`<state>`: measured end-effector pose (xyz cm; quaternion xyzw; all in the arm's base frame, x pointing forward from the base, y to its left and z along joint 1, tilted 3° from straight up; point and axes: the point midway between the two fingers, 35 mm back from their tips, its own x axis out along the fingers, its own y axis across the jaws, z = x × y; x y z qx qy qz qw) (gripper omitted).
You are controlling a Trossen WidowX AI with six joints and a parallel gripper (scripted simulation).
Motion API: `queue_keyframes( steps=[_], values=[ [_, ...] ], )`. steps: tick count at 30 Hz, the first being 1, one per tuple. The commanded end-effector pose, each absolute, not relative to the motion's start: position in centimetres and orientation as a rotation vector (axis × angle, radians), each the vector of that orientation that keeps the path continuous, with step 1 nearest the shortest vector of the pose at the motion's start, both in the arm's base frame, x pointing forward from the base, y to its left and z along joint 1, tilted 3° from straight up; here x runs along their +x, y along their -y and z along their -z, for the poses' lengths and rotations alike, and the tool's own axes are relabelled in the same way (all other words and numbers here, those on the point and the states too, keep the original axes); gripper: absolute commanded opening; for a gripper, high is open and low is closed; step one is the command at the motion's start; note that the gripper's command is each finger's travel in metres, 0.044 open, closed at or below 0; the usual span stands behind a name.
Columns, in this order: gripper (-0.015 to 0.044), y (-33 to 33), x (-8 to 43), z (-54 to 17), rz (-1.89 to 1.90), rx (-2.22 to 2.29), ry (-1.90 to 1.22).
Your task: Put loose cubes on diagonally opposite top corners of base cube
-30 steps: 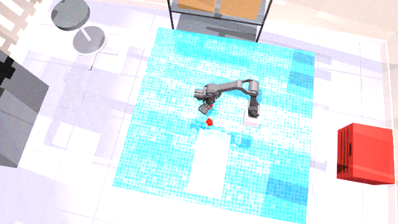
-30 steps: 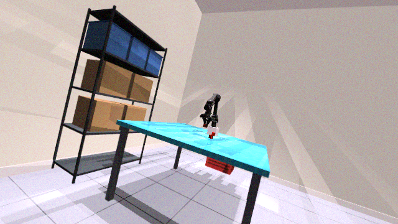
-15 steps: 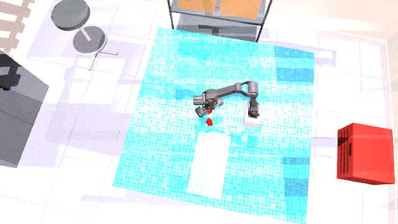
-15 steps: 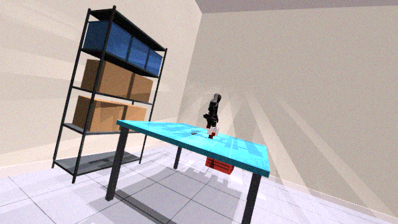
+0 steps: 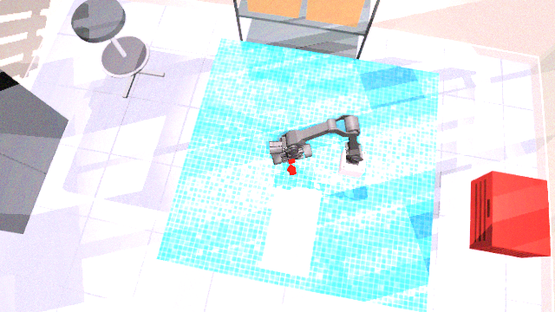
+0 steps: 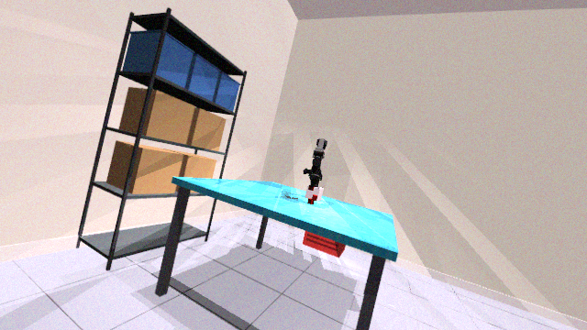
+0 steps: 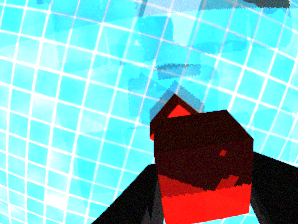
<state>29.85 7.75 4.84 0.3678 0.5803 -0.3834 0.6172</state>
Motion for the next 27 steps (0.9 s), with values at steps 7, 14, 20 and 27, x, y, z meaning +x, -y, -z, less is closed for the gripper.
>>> queue_keyframes(
  steps=[7, 14, 20, 27],
  values=[
    [0.0105, -7.7, 29.9, -2.8, 0.900, 0.864, -1.325],
    [0.0105, -7.7, 29.8, -1.8, 0.902, 0.866, -1.324],
    [0.0105, -7.7, 29.8, -1.8, 0.902, 0.866, -1.324],
    [0.0105, -7.7, 29.9, -0.6, 0.901, 0.865, -1.325]
  ],
)
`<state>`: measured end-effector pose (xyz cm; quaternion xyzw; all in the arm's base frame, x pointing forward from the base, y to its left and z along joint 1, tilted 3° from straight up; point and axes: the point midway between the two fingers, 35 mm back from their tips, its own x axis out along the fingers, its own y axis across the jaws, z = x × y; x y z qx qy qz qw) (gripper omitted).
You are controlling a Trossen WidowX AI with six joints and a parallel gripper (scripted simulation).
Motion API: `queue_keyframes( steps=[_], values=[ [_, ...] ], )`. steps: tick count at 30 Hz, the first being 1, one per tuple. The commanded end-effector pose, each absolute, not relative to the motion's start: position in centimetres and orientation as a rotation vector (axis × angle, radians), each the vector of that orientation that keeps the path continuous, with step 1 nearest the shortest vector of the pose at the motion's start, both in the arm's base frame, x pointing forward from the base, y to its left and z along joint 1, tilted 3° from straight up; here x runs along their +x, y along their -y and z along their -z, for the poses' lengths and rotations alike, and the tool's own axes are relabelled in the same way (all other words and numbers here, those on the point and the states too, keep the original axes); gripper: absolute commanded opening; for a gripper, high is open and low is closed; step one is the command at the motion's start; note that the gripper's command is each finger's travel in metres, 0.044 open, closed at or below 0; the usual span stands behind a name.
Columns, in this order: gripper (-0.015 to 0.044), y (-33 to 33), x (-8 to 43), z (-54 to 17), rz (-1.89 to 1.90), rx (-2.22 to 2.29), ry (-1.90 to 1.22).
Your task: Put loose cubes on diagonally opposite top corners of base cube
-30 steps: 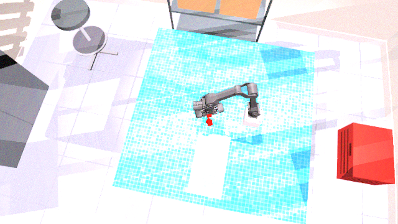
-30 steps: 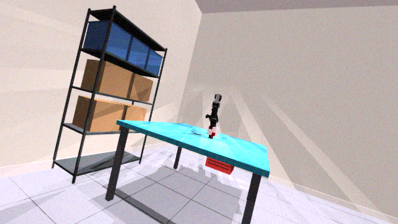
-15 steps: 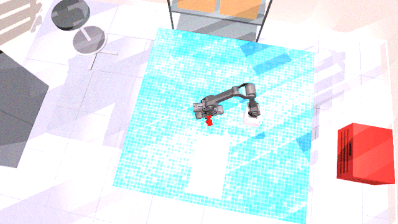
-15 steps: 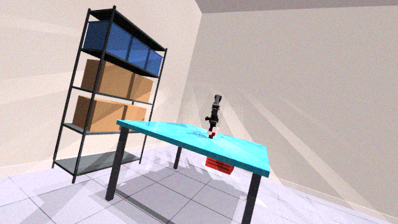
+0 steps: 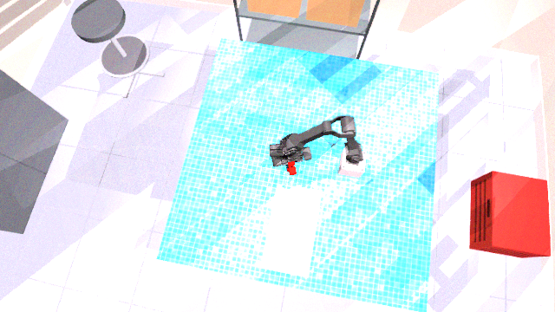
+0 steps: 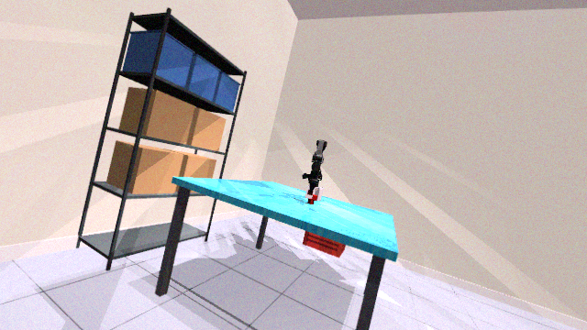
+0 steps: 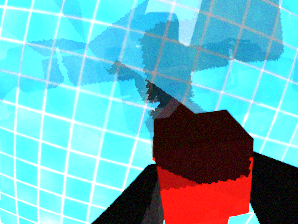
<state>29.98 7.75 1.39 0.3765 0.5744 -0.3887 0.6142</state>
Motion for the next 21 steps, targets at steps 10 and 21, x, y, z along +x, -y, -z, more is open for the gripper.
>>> queue_keyframes(
  steps=[10, 21],
  values=[
    [0.0105, -7.6, 30.0, 1.2, 0.899, 0.863, -1.325],
    [0.0105, -7.6, 30.0, 1.4, 0.896, 0.860, -1.327]
  ],
)
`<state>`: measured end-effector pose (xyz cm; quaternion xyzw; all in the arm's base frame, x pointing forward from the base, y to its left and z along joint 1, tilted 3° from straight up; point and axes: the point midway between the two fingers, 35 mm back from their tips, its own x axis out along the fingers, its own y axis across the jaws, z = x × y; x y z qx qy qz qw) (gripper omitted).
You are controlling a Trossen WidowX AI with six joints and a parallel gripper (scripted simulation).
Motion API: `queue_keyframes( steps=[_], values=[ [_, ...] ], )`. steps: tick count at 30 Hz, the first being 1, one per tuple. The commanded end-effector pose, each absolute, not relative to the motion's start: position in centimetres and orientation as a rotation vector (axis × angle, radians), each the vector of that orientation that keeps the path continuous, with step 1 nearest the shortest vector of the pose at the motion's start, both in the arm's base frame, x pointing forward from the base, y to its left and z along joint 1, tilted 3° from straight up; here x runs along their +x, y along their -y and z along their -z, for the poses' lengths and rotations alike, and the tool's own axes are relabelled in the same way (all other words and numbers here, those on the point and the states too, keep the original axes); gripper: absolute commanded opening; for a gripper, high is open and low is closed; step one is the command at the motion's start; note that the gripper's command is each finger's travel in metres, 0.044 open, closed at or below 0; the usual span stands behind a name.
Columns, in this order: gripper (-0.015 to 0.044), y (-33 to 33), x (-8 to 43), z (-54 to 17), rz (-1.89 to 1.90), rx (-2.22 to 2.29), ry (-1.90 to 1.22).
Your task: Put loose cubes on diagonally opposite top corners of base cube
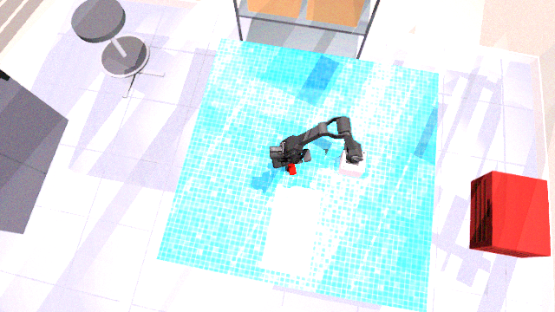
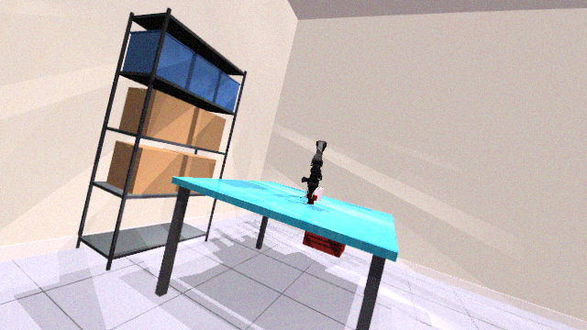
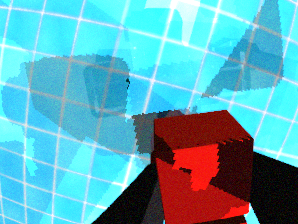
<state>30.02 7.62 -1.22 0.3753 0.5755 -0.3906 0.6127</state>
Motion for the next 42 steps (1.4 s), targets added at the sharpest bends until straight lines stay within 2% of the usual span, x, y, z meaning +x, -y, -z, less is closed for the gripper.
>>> queue_keyframes(
  steps=[1, 12, 16, 42],
  values=[
    [0.0105, -7.6, 30.0, 1.4, 0.896, 0.860, -1.327],
    [0.0105, -7.6, 30.0, 1.4, 0.896, 0.860, -1.327],
    [0.0205, -7.6, 30.0, 1.4, 0.896, 0.860, -1.327],
    [0.0205, -7.8, 29.9, -2.0, 0.899, 0.864, -1.328]
  ],
)
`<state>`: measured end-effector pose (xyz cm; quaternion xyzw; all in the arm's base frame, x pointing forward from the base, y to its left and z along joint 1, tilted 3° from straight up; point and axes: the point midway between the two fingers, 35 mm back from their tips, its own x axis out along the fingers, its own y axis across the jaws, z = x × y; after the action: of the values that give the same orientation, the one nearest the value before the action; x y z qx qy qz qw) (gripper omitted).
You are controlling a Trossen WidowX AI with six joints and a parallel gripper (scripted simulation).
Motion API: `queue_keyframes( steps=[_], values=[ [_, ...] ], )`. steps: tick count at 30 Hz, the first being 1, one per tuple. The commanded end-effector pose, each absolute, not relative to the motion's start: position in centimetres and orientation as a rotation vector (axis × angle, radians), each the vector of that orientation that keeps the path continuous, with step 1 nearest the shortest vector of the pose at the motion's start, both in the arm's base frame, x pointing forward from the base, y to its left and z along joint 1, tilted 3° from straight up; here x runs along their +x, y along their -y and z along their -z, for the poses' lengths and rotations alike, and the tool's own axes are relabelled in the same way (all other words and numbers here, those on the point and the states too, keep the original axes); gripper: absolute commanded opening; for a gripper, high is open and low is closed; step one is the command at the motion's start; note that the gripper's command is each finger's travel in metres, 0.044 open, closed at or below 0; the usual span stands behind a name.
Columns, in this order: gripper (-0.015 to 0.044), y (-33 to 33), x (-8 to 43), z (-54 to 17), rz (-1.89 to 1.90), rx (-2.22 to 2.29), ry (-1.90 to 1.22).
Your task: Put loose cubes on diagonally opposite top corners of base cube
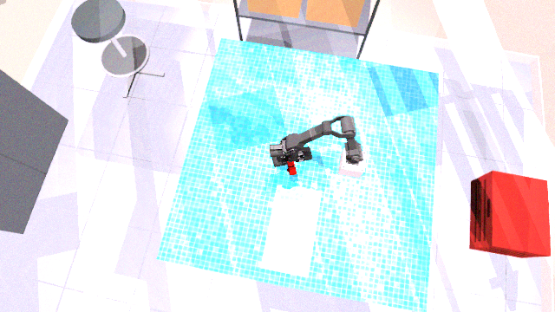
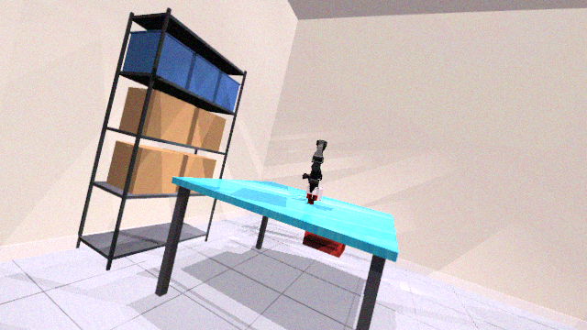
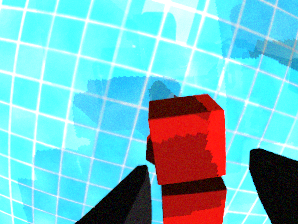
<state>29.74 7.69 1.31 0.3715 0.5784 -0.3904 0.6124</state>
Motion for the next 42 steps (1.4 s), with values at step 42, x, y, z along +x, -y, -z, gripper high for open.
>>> queue_keyframes(
  steps=[42],
  values=[
    [0.0400, -8.8, 29.4, -5.7, 0.899, 0.856, -1.337]
  ],
)
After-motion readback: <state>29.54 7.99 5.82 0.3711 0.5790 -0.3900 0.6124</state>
